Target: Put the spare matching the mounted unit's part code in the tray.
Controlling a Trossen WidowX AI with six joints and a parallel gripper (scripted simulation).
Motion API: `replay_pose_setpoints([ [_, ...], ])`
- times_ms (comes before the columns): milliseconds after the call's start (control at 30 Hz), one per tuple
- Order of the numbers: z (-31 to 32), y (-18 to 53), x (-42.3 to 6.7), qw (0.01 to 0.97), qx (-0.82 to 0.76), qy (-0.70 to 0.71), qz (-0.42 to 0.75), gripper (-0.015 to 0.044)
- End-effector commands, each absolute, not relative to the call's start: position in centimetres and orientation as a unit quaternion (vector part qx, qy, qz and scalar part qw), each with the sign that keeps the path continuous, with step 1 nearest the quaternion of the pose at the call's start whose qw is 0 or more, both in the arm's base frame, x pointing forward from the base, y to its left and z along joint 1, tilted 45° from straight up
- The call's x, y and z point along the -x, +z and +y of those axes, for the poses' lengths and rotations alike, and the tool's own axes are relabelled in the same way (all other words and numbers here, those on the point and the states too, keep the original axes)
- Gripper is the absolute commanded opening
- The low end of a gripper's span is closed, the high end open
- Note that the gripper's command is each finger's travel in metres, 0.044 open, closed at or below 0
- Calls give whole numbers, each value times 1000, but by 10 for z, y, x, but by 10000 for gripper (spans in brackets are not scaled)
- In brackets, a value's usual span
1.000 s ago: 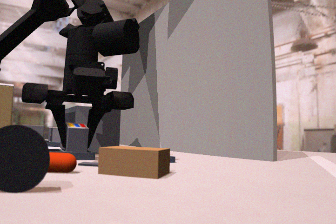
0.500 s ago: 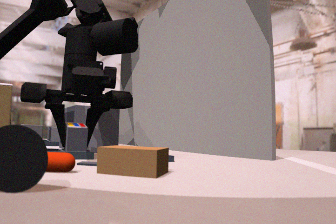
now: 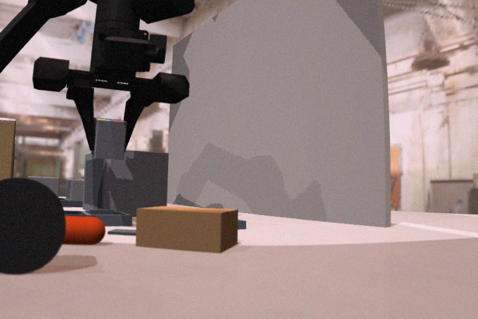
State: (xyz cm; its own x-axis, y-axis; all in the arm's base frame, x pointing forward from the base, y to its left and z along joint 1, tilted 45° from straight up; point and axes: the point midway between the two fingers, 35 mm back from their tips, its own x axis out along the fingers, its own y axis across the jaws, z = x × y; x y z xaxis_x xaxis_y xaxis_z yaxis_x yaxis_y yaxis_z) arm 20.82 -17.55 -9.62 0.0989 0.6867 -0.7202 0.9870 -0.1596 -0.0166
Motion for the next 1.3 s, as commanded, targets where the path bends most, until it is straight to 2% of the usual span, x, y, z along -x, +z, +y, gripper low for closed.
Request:
replay_pose_setpoints([
  [0, -182, -88, -208, 252, -696, -303, 600, 0],
  [767, -233, -36, -202, 252, -696, -304, 600, 0],
  [1267, -250, -39, -248, 254, -696, -304, 599, 0],
])
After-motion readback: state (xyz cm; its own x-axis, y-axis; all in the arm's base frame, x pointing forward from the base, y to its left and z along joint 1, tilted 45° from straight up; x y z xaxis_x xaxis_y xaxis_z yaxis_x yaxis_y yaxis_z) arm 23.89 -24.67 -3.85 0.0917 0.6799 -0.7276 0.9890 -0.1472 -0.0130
